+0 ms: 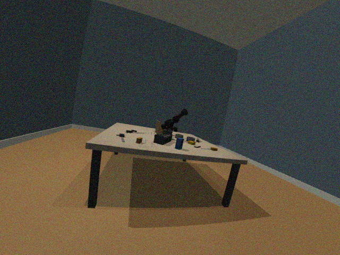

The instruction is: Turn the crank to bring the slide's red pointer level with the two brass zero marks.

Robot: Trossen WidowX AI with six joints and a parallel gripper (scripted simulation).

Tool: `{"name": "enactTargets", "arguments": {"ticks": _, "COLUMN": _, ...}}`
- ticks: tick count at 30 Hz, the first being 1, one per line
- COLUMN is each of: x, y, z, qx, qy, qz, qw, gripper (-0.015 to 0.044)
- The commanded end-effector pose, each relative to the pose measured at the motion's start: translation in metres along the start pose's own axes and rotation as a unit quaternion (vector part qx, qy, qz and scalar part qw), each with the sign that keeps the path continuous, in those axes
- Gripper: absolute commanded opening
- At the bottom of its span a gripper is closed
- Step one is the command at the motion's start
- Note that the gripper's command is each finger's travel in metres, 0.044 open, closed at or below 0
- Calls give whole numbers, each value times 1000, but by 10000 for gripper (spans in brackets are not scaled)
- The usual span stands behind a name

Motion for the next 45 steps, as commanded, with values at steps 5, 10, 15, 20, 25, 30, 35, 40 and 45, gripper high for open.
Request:
{"name": "enactTargets", "arguments": {"ticks": 5, "x": -10, "y": 3, "z": 9, "qx": 1, "qy": -5, "qz": 1, "qw": 1000, "gripper": 0}}
{"name": "enactTargets", "arguments": {"ticks": 10, "x": -13, "y": 6, "z": 12, "qx": 1, "qy": -5, "qz": 1, "qw": 1000, "gripper": 0}}
{"name": "enactTargets", "arguments": {"ticks": 15, "x": -15, "y": 9, "z": 14, "qx": 1, "qy": -5, "qz": 1, "qw": 1000, "gripper": 0}}
{"name": "enactTargets", "arguments": {"ticks": 20, "x": -16, "y": 12, "z": 15, "qx": 1, "qy": -5, "qz": 1, "qw": 1000, "gripper": 0}}
{"name": "enactTargets", "arguments": {"ticks": 25, "x": -17, "y": 14, "z": 16, "qx": 1, "qy": -5, "qz": 1, "qw": 1000, "gripper": 0}}
{"name": "enactTargets", "arguments": {"ticks": 30, "x": -18, "y": 16, "z": 17, "qx": 1, "qy": -5, "qz": 1, "qw": 1000, "gripper": 0}}
{"name": "enactTargets", "arguments": {"ticks": 35, "x": -19, "y": 18, "z": 18, "qx": 1, "qy": -5, "qz": 1, "qw": 1000, "gripper": 0}}
{"name": "enactTargets", "arguments": {"ticks": 40, "x": -20, "y": 20, "z": 18, "qx": 1, "qy": -5, "qz": 1, "qw": 1000, "gripper": 0}}
{"name": "enactTargets", "arguments": {"ticks": 45, "x": -20, "y": 21, "z": 18, "qx": 1, "qy": -5, "qz": 1, "qw": 1000, "gripper": 0}}
Point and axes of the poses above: the point midway between the two fingers, 35 mm back from their tips, its own x axis out along the fingers, its own y axis across the jaws, z = x × y, the point moved 8 cm from there along -x, back along the fingers, and after that the axes turned 1 degree about -x, right-handed, at the moved point
